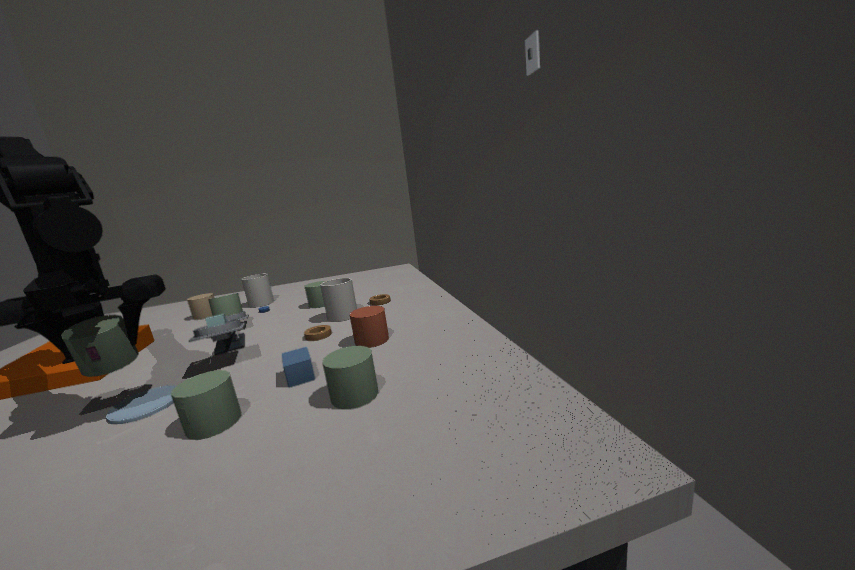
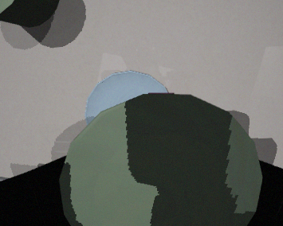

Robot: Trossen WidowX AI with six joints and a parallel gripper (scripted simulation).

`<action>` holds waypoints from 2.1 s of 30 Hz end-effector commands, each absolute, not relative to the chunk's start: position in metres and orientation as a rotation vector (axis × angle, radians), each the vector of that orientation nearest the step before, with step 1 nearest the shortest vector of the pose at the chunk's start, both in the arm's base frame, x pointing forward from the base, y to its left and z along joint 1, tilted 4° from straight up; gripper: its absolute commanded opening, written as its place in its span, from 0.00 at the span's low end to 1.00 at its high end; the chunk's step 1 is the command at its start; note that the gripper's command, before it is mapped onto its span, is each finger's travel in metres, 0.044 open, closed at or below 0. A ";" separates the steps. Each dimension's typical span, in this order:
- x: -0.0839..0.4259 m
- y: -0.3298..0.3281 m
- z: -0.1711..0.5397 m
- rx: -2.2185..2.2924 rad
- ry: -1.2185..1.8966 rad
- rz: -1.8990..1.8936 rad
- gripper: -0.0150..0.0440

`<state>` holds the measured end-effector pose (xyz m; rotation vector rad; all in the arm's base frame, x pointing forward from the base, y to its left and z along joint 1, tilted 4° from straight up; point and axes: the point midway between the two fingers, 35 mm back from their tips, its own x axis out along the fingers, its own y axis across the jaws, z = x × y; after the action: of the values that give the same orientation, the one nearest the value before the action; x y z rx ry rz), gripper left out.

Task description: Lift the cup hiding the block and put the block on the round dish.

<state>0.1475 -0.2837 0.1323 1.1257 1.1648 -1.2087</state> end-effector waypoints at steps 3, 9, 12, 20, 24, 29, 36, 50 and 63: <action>0.116 -0.290 0.123 1.120 1.156 -1.207 0.25; 0.082 -0.295 0.110 1.116 1.154 -1.211 0.25; 0.066 -0.295 0.104 1.114 1.153 -1.214 0.25; 0.063 -0.297 0.086 1.113 1.153 -1.214 0.25; 0.063 -0.298 0.067 1.113 1.153 -1.214 0.25; 0.063 -0.298 0.063 1.113 1.153 -1.214 0.25; 0.063 -0.299 0.053 1.113 1.153 -1.214 0.25; 0.063 -0.301 0.049 1.113 1.153 -1.220 0.61; 0.062 -0.295 0.103 1.113 1.153 -1.214 1.00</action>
<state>0.0611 -0.2921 0.0745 1.1365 1.1858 -1.2081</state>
